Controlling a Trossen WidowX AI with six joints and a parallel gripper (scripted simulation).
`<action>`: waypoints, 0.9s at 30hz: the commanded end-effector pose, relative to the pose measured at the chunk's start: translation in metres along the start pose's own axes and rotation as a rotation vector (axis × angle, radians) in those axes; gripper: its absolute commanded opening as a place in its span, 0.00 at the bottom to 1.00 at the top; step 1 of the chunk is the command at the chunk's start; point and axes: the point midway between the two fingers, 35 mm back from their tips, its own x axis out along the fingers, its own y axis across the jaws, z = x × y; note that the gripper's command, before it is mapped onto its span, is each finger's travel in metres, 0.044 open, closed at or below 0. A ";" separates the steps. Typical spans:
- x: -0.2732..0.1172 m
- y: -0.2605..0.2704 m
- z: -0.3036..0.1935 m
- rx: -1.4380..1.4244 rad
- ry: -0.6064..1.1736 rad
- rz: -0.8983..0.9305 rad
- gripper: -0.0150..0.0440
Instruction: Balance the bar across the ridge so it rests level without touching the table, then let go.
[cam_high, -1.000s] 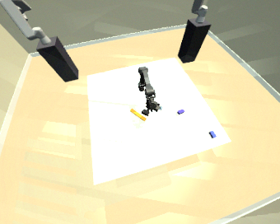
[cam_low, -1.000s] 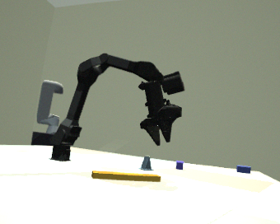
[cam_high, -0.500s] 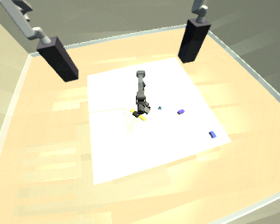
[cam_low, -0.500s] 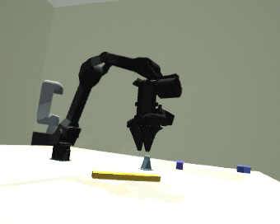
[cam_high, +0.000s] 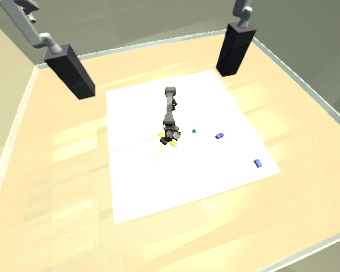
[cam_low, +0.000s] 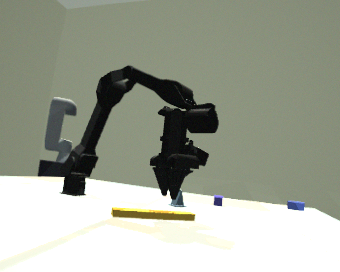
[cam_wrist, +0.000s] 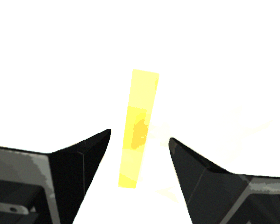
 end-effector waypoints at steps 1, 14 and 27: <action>0.018 0.002 -0.001 -0.004 0.008 0.020 0.79; 0.028 0.002 -0.001 -0.004 0.008 0.020 0.79; 0.044 0.003 -0.001 -0.004 0.008 0.020 0.79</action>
